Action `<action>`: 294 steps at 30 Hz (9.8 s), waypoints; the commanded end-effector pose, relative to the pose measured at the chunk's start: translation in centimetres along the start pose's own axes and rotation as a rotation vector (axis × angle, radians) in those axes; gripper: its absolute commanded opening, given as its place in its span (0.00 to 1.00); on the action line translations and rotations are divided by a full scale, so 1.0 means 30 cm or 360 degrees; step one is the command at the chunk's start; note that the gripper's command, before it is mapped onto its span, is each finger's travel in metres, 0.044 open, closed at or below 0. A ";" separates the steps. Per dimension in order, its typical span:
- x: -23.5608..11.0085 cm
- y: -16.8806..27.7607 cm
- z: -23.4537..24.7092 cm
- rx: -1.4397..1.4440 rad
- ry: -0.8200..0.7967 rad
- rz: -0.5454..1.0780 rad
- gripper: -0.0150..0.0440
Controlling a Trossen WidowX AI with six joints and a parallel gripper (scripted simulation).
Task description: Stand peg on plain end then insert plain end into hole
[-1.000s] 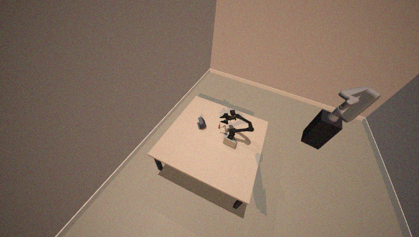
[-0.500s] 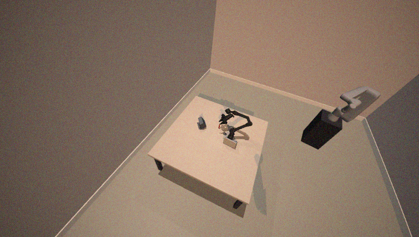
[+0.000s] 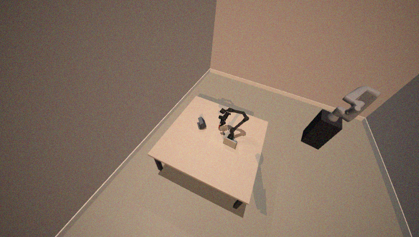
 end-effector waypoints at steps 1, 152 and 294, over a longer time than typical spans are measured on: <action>0.005 -0.019 -0.003 -0.0008 0.0119 0.0191 1.00; 0.050 -0.101 -0.029 0.4573 0.0922 -0.0970 1.00; 0.080 -0.209 -0.066 0.5166 0.0230 -0.0136 0.25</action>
Point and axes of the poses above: the point midway between the two fingers, 35 mm back from their tips, its own x axis out along the fingers, its own z axis across the jaws, y = z × x, the point moved 5 cm from there along -x, back along the fingers
